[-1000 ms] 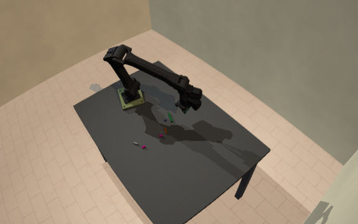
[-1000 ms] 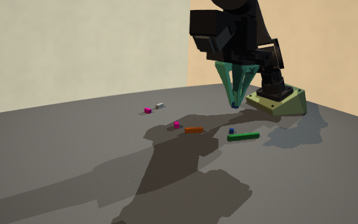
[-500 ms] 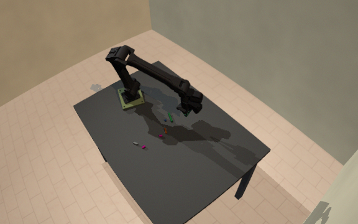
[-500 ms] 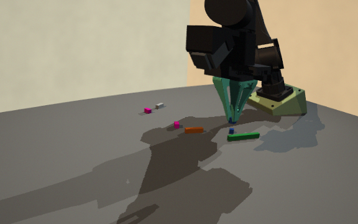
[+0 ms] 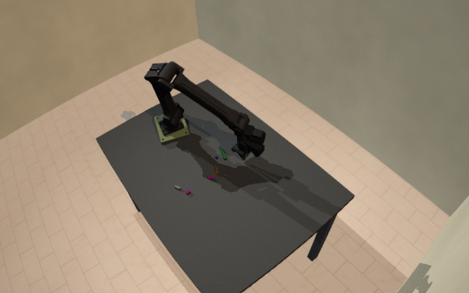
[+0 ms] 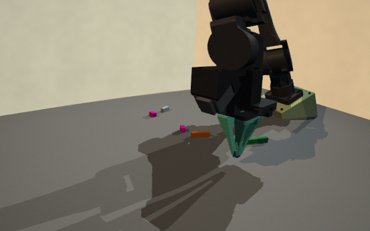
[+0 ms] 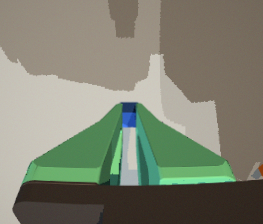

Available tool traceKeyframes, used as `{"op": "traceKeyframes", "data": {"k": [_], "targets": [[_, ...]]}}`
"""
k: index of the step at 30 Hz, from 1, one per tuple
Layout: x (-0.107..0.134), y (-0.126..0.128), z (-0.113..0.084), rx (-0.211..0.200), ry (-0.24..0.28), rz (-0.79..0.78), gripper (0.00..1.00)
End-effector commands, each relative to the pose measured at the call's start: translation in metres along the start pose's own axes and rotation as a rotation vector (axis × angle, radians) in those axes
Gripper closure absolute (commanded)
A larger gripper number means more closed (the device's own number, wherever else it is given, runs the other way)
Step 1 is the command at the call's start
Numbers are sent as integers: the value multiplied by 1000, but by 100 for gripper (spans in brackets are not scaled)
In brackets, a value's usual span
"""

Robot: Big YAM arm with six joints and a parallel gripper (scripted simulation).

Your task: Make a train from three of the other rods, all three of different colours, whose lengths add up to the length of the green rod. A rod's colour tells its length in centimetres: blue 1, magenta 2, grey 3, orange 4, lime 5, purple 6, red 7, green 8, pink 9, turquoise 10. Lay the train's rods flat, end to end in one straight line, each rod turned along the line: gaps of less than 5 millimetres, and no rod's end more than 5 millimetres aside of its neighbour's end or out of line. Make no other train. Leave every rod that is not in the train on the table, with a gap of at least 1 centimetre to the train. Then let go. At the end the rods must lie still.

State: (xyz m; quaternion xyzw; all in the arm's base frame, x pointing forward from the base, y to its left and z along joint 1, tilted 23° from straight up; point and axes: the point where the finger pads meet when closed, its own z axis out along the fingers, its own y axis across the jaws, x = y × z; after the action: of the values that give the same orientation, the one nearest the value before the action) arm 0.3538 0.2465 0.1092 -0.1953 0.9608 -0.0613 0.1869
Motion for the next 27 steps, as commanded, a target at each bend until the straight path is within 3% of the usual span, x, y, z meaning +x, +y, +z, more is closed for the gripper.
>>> {"op": "traceKeyframes", "data": {"k": [1, 27], "targets": [[-3, -5, 2, -6, -19, -4, 96], [-1, -4, 1, -6, -16, -9, 96]]}}
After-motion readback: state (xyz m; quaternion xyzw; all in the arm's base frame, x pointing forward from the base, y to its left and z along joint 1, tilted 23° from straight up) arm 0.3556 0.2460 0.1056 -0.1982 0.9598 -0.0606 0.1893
